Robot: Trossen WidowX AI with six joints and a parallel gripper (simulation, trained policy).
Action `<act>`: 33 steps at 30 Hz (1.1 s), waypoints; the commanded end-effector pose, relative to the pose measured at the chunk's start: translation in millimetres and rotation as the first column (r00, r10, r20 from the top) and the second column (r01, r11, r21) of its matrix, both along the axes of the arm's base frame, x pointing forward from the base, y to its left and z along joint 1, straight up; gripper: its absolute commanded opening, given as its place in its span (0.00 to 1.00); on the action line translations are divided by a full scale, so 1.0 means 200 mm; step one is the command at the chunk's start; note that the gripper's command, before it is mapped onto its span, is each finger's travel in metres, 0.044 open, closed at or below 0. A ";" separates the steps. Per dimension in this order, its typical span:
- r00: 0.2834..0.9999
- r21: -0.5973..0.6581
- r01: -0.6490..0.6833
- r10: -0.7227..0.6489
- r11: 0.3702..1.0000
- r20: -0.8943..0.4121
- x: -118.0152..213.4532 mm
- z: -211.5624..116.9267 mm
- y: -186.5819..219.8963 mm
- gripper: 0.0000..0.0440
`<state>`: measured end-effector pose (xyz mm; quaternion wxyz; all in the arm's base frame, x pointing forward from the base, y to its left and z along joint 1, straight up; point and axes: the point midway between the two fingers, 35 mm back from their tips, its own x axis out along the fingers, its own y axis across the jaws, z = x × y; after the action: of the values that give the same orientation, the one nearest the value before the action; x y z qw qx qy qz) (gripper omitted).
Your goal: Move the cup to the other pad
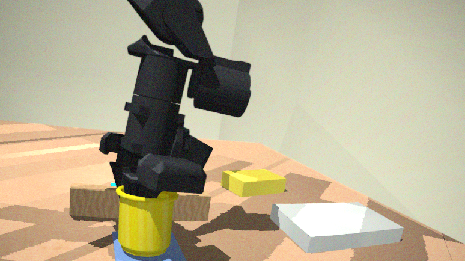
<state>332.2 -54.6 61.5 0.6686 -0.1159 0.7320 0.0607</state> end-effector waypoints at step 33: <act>0.973 0.029 -0.169 0.162 0.985 0.166 0.15 0.41 0.38 0.00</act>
<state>360.0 13.1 139.0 0.7136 -0.1665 0.6698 0.1200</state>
